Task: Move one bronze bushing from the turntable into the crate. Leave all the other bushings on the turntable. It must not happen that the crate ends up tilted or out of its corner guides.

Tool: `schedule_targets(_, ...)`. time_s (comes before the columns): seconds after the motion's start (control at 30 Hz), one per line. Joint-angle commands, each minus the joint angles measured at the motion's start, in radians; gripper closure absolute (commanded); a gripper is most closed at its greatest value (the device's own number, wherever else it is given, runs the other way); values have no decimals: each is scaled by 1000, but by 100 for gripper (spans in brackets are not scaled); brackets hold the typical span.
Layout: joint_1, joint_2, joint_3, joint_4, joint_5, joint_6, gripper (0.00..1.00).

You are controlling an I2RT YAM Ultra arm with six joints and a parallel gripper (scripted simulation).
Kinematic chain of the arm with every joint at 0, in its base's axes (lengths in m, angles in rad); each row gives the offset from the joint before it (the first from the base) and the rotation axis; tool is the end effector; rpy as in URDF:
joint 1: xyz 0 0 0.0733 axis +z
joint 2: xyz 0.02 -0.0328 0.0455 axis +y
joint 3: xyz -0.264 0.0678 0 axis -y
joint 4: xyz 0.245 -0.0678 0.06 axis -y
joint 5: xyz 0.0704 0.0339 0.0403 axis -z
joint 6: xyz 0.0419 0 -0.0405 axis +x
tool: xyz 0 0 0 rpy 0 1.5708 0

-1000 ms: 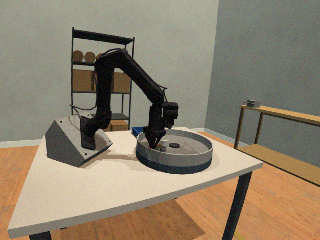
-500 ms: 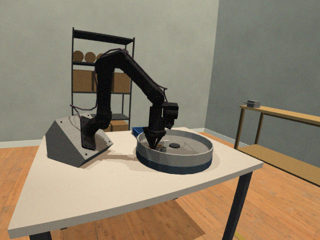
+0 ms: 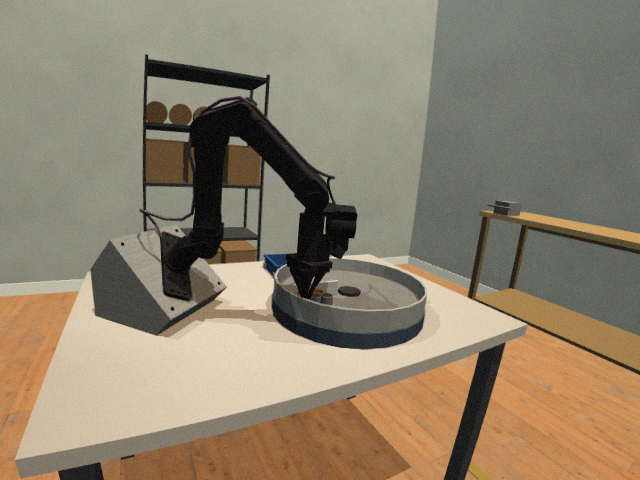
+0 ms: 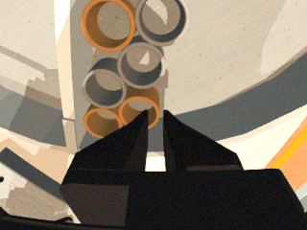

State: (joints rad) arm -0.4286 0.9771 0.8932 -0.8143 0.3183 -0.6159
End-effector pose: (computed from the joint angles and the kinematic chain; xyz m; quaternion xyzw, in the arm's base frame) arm 0.1678 -0.0899 0.2906 -0.0351 0.9329 -0.2922 0.2078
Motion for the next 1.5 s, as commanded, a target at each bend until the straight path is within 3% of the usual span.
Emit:
schedule_targets(0.0,3,-28,-8,2,-14,-4,87)
schedule_targets(1.47,8,-31,-16,-10,-14,-1,87)
